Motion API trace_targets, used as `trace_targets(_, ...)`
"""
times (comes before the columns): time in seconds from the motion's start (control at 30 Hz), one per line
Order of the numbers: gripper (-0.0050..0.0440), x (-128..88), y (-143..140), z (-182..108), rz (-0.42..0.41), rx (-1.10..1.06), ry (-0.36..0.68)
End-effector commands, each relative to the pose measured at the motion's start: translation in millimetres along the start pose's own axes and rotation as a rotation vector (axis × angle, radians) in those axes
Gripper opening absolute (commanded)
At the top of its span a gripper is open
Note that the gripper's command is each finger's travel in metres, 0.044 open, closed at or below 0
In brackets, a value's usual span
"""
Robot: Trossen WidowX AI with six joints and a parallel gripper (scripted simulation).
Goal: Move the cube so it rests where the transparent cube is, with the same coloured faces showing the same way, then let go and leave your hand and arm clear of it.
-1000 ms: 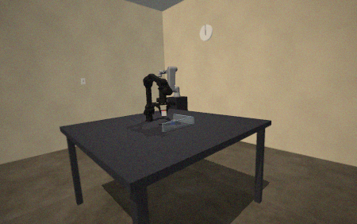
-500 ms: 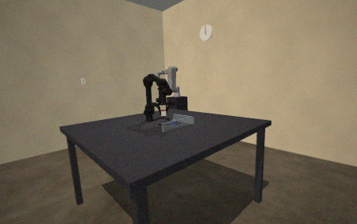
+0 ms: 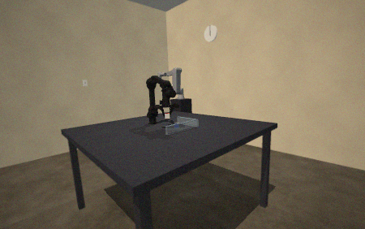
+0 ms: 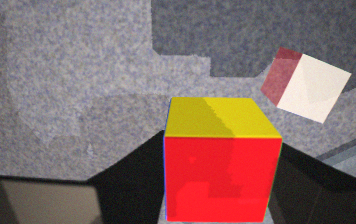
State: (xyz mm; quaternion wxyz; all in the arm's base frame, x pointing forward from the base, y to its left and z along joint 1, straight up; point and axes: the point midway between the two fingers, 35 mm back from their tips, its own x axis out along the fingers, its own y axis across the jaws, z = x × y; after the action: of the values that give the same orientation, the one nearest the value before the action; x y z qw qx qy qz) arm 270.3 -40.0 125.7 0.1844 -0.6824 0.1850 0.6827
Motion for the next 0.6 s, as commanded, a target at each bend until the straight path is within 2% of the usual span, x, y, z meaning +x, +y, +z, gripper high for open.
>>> trace_targets(0.0,0.0000,-5,-1,-1,-0.008,-0.005,0.019)
trace_targets(0.1,0.0000,5,-1,-3,-0.008,-0.005,0.019)
trace_targets(0.27,0.0000,48,-2,-4,-0.008,-0.005,0.019)
trace_targets(0.33,0.0000,48,-2,-4,-0.008,-0.005,0.019)
trace_targets(0.43,0.0000,63,-1,-2,-0.008,-0.005,0.019)
trace_targets(0.57,0.0000,63,-1,-2,-0.008,-0.005,0.019)
